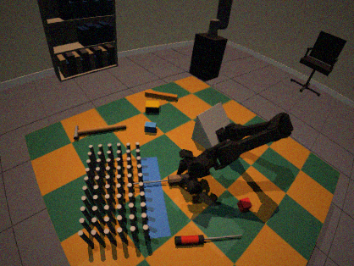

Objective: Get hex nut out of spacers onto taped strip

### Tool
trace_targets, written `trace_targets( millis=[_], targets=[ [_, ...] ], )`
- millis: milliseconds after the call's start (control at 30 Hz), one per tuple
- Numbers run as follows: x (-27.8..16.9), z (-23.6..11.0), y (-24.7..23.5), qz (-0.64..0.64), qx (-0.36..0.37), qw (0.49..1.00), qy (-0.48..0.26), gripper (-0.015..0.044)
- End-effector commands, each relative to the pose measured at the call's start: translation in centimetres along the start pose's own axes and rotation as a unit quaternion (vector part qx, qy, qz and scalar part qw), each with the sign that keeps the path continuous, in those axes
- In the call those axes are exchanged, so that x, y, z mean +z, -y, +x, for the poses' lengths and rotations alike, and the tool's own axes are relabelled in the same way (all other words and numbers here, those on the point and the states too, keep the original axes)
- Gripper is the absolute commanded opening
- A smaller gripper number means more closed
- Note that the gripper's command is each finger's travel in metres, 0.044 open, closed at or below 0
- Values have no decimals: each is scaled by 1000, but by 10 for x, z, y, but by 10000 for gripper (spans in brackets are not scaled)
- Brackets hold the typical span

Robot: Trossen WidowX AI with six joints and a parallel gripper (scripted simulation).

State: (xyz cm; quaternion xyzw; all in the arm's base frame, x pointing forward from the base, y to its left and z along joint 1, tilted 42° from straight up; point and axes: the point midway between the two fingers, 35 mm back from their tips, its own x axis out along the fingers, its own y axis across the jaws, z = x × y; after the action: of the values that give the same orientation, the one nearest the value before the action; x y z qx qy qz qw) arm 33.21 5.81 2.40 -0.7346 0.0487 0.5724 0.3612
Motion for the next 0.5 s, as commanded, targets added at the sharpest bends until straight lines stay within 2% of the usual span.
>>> trace_targets(
  millis=[0,467],
  targets=[
    [3,-2,0,3,0,1000,-1,0],
    [10,-6,0,3,0,1000,0,0]
  ],
)
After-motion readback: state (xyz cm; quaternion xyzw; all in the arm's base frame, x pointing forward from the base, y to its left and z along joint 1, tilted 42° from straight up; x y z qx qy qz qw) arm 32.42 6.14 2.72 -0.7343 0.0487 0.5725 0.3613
